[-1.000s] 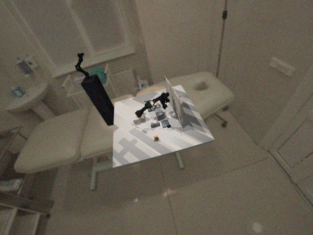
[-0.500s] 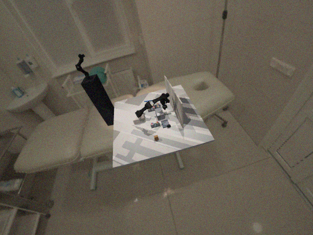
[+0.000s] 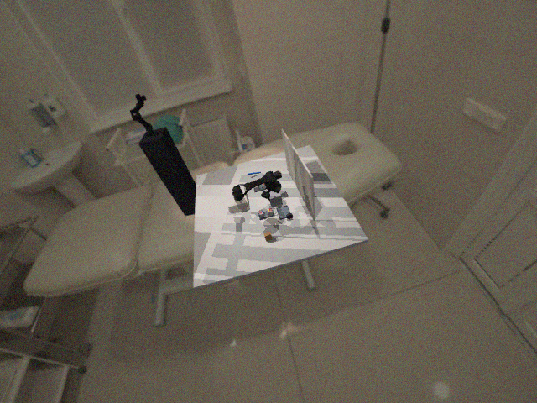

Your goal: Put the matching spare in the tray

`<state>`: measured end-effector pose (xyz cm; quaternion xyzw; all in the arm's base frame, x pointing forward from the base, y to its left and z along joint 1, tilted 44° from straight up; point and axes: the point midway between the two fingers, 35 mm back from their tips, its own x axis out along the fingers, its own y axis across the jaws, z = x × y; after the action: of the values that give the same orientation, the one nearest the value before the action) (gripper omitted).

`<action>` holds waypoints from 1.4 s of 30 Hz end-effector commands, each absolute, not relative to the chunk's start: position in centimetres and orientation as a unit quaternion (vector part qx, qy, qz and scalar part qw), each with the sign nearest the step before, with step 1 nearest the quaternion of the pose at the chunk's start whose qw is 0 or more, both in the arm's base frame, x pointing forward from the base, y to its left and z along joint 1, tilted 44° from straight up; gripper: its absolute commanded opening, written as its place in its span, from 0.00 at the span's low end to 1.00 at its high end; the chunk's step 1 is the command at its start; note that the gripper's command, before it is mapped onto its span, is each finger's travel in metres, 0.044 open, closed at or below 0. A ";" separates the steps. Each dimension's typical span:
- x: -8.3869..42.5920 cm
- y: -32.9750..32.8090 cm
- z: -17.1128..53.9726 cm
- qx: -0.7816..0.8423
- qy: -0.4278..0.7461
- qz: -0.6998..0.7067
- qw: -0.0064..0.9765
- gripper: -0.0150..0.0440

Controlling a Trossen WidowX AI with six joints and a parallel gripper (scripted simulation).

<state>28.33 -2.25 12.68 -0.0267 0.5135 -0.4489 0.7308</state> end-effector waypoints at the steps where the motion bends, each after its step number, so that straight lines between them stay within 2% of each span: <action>1: 23.7 -4.9 14.0 0.075 0.444 -0.522 0.725 1.00; 7: 17.2 -7.6 14.2 0.215 0.330 -0.602 0.695 1.00; 10: 15.7 -8.2 13.9 0.248 0.299 -0.618 0.684 1.00; 18: 15.7 -8.2 13.9 0.248 0.299 -0.618 0.684 1.00; 23: 16.3 -9.5 12.1 0.250 0.299 -0.618 0.683 0.78; 24: 16.4 -9.9 11.6 0.249 0.298 -0.618 0.684 0.76; 42: 16.8 -11.1 10.1 0.250 0.299 -0.618 0.683 0.76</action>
<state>16.78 -10.84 10.55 0.2512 0.2962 -0.6178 0.6837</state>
